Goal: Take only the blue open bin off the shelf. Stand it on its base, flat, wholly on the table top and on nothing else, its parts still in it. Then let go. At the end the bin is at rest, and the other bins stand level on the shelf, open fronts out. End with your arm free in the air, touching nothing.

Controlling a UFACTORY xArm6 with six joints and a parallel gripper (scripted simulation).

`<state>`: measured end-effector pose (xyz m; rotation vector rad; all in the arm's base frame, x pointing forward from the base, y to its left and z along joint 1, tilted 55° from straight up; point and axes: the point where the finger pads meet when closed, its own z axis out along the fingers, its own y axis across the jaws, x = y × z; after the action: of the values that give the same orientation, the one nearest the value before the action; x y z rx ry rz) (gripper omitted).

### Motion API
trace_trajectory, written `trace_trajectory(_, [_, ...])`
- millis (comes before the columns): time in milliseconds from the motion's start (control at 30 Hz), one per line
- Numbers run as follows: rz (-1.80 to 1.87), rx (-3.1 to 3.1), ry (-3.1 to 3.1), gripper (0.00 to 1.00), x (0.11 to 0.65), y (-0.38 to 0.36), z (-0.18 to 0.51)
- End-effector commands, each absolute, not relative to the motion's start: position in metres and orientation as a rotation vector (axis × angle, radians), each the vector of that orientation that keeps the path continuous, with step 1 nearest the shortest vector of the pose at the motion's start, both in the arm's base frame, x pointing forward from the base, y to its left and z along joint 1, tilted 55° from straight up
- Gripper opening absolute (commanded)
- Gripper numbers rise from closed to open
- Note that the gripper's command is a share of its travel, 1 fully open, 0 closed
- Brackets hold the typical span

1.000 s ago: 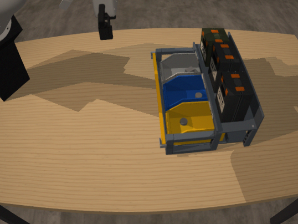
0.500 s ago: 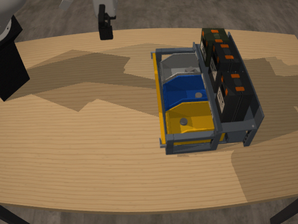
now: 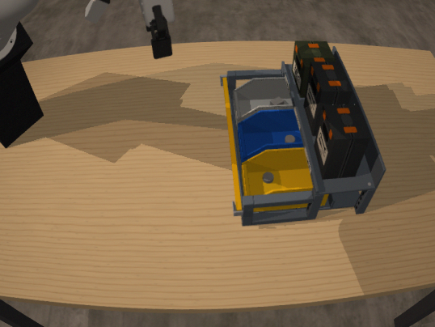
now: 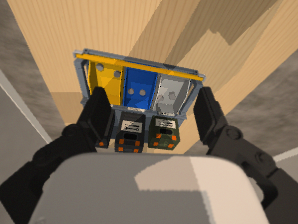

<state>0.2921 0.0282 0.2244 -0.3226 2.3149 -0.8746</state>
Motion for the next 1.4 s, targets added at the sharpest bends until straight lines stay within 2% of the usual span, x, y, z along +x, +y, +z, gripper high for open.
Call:
trace_trajectory(0, [-0.872, -0.334, 2.317, 1.00, 0.2924, 0.0287, 0.2252])
trace_trajectory(733, [-0.892, -0.381, 2.317, 1.00, 0.2922, 0.0287, 0.2254])
trace_trajectory(900, [-0.763, -0.076, 2.300, 1.00, 0.2918, 0.0287, 0.2257])
trace_trajectory(1367, [-0.710, 0.042, 2.285, 1.00, 0.2918, 0.0287, 0.2257])
